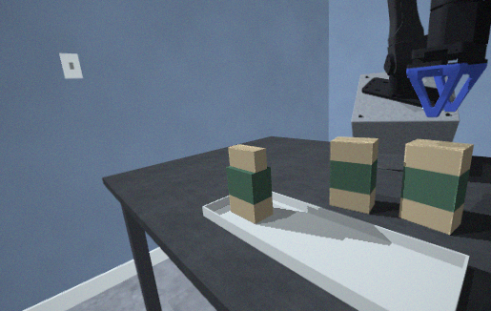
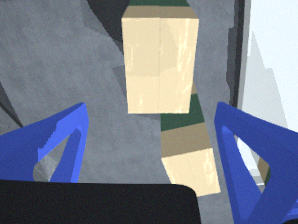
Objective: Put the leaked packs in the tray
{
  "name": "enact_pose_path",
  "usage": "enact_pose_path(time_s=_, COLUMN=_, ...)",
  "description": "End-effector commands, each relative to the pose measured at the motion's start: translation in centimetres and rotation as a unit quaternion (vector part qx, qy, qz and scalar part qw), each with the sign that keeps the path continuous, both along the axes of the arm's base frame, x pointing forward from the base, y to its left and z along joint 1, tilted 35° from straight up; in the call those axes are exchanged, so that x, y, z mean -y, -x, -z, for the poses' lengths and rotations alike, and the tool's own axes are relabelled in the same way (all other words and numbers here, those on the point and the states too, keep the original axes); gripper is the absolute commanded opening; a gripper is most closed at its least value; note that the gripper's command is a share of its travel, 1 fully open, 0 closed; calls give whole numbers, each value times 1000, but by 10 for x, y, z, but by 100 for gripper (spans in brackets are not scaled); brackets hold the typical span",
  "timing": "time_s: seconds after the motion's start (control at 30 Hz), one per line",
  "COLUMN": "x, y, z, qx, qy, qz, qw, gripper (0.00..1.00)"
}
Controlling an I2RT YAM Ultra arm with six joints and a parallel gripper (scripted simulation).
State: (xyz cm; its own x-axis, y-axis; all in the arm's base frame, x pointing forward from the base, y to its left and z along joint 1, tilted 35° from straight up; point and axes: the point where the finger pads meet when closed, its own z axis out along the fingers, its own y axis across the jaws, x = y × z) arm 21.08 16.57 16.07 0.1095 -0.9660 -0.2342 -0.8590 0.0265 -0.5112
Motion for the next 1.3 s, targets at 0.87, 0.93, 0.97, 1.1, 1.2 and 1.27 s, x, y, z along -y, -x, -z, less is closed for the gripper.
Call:
enact_pose_path(time_s=0.87, x=-3, y=-9, z=13, qx=-1, qy=-1, qz=-1, qw=1000, gripper=79)
enact_pose_path(time_s=0.93, x=-5, y=-14, z=21, qx=-1, qy=-1, qz=-1, qw=1000, gripper=79)
enact_pose_path(time_s=0.97, x=-6, y=-16, z=25, qx=-1, qy=-1, qz=-1, qw=1000, gripper=79)
enact_pose_path(time_s=1.1, x=-8, y=-21, z=33, qx=-1, qy=-1, qz=-1, qw=1000, gripper=79)
enact_pose_path(time_s=1.2, x=-15, y=-26, z=21, qx=13, qy=-14, qz=-5, qw=1000, gripper=79)
enact_pose_path(time_s=1.27, x=-14, y=-25, z=18, qx=18, qy=-17, qz=-5, qw=1000, gripper=79)
